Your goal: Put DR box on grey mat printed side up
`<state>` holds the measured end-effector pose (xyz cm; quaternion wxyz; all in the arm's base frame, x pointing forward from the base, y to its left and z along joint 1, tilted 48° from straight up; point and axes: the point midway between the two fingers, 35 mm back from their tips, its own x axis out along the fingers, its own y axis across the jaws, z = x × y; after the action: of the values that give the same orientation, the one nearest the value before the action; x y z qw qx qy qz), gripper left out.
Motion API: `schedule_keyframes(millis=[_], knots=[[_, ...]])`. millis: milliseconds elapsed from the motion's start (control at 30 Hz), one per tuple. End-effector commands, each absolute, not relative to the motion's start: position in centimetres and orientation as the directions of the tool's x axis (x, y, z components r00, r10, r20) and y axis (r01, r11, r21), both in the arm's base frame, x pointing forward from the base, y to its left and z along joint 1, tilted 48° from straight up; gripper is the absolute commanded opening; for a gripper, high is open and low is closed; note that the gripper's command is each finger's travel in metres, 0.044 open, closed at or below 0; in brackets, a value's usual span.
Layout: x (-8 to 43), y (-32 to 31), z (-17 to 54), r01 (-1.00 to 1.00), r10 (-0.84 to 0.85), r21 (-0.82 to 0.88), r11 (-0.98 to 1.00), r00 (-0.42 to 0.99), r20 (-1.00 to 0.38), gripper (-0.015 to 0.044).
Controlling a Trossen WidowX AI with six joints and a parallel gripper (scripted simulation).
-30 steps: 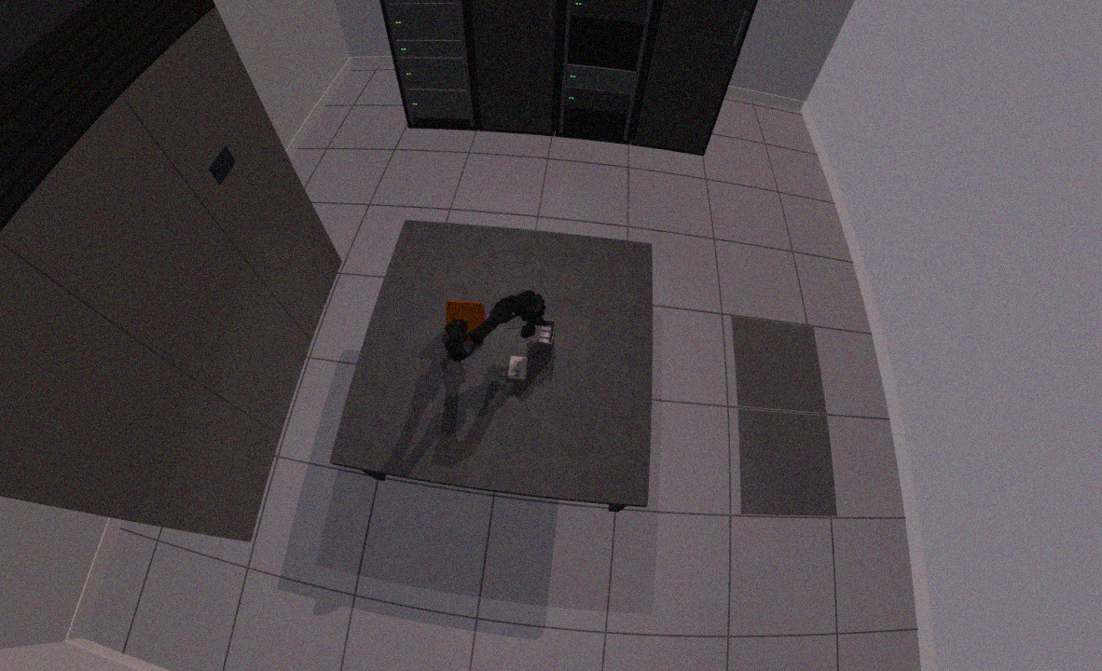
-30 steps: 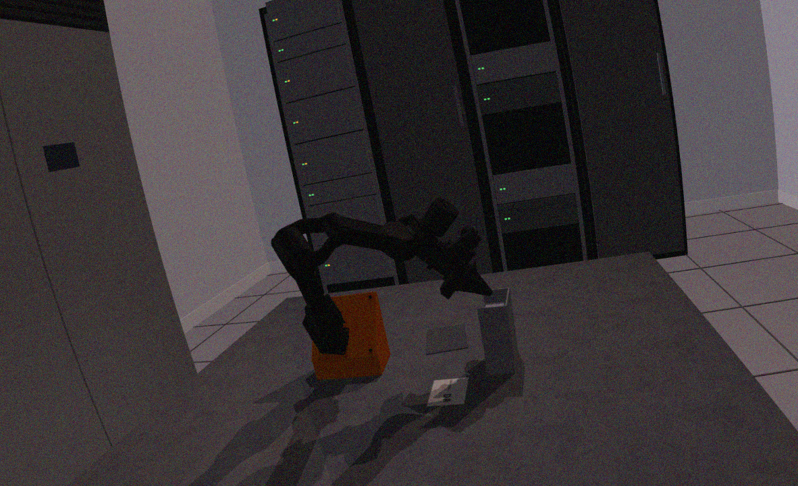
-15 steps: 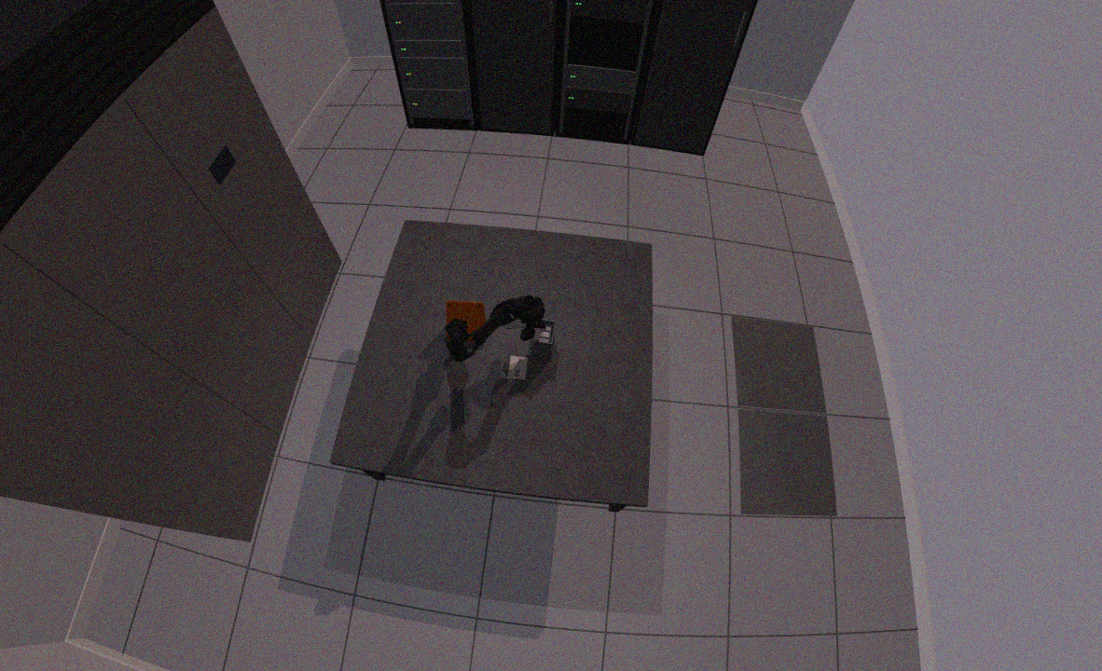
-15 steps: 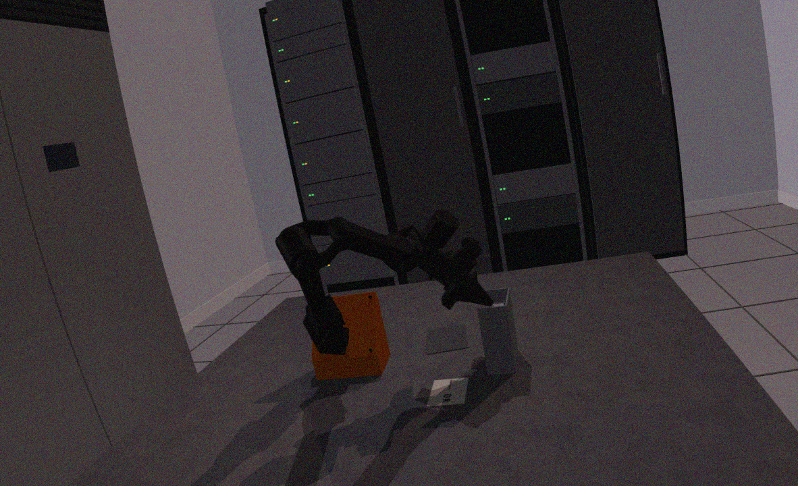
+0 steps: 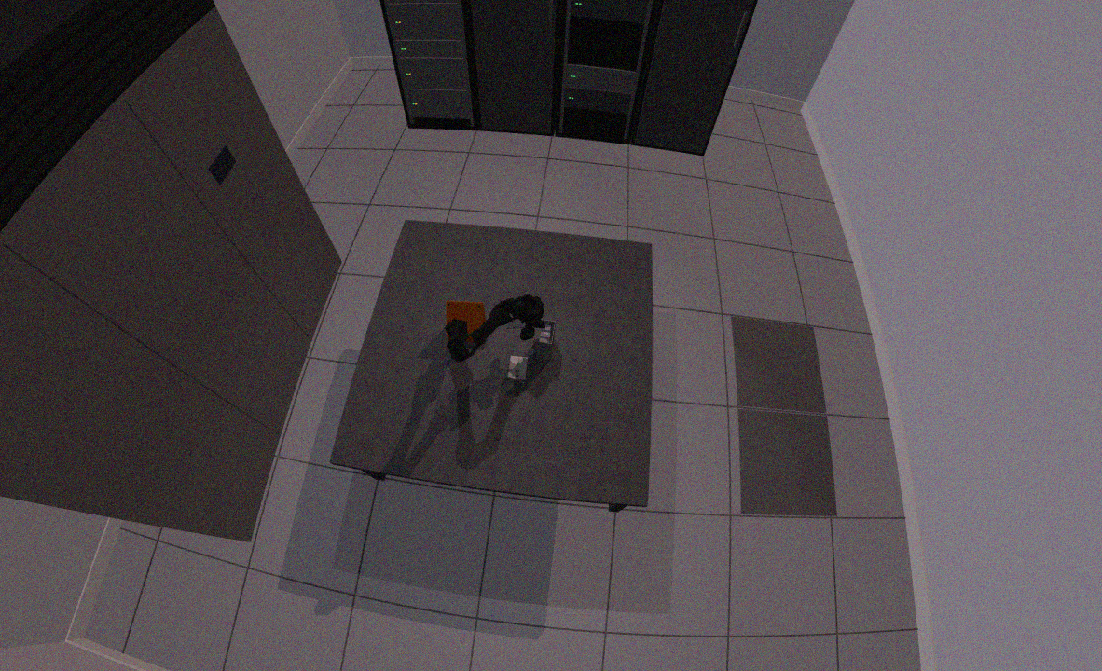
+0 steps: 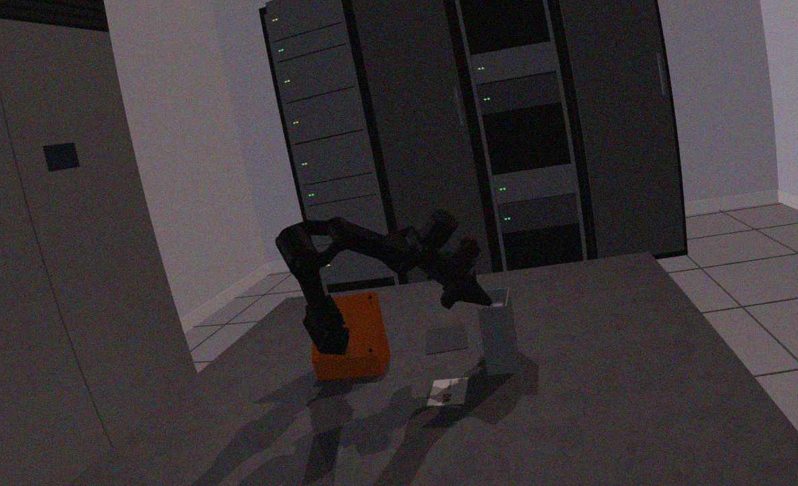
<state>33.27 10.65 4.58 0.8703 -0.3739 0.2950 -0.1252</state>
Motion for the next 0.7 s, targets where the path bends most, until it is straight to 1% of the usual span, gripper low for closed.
schedule_keyframes(millis=[0,667], knots=[[32.82,10.43,4.40,-0.005,-0.441,-0.726,0.688,0.791,-0.424,0.0000],[31.83,10.30,4.26,-0.006,-0.441,-0.726,0.688,0.791,-0.424,0.0000]])
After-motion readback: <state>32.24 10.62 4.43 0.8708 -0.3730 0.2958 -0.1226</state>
